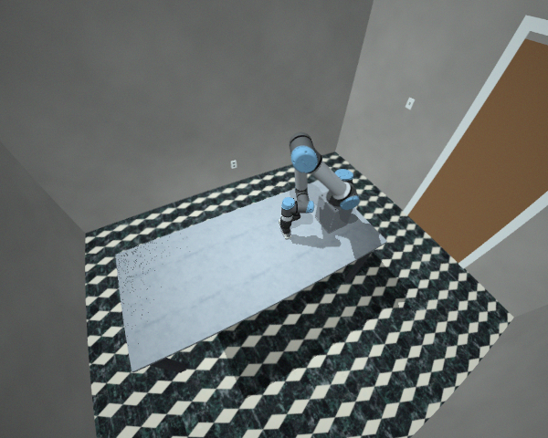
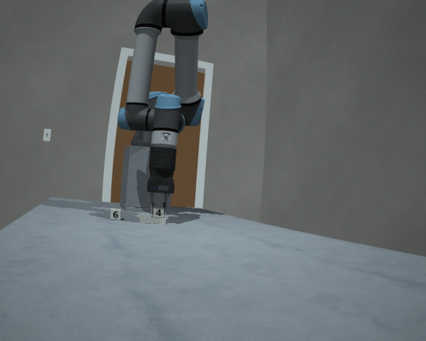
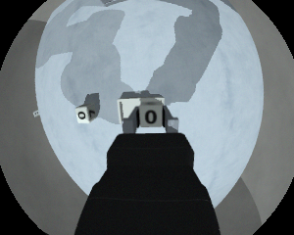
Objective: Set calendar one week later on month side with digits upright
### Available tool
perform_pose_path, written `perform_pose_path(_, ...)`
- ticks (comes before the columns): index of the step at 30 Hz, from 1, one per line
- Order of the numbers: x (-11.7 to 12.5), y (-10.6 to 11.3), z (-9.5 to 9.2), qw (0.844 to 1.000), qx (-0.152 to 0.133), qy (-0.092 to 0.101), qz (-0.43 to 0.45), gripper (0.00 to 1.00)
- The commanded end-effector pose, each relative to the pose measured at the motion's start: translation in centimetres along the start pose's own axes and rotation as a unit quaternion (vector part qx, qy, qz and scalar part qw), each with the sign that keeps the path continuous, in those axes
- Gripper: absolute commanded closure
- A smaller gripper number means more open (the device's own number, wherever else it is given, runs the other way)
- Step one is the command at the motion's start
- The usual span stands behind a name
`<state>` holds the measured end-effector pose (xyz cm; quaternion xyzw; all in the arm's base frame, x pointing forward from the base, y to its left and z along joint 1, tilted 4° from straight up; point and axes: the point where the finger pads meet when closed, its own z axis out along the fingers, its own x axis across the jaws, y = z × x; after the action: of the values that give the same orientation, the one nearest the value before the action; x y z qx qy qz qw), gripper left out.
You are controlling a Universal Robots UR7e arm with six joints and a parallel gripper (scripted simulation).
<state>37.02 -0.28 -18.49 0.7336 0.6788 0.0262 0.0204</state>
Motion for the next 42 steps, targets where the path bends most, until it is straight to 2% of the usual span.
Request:
perform_pose_path(1,-0.01,0.04,0.19,1.0,-0.001,0.0,0.0,0.4)
perform_pose_path(42,-0.01,0.04,0.55,1.0,-0.001,0.0,0.0,0.4)
